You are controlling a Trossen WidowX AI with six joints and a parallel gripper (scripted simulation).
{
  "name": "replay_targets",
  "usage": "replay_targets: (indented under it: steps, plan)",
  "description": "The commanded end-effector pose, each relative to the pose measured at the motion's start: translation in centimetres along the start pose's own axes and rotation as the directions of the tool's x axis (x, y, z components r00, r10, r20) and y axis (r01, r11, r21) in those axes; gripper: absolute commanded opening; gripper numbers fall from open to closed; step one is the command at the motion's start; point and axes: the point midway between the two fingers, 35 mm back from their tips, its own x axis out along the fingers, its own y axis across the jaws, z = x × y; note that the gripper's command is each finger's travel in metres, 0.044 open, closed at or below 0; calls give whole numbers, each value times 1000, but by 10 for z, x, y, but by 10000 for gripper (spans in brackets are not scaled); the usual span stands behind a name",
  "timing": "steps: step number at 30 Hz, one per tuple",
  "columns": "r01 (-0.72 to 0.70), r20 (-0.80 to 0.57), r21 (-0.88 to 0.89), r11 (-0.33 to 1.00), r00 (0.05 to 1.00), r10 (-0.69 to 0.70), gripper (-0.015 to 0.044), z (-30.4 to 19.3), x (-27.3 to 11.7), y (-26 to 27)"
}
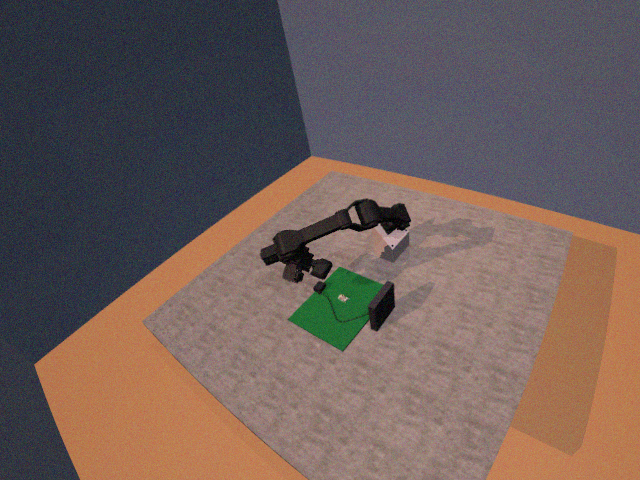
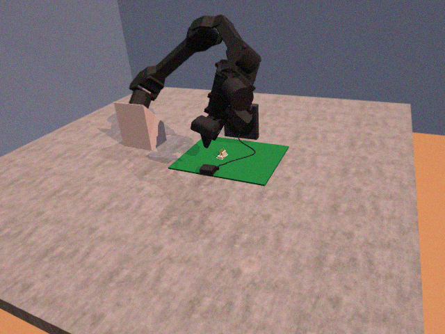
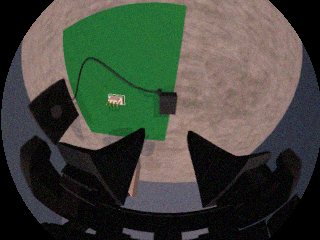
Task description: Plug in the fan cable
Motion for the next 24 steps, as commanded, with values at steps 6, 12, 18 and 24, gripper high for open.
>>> replay_targets:
  steps: [6, 12, 18, 24]
  plan:
    - [-5, -96, -27, 1000, 995, 2, 210, 0, 4, -3]
    - [-6, -96, -28, 1000, 995, 3, 210, 11, 36, -2]
    - [-7, -96, -28, 1000, 995, 4, 210, 15, 47, -2]
    - [-7, -96, -28, 1000, 995, 4, 210, 17, 54, -2]
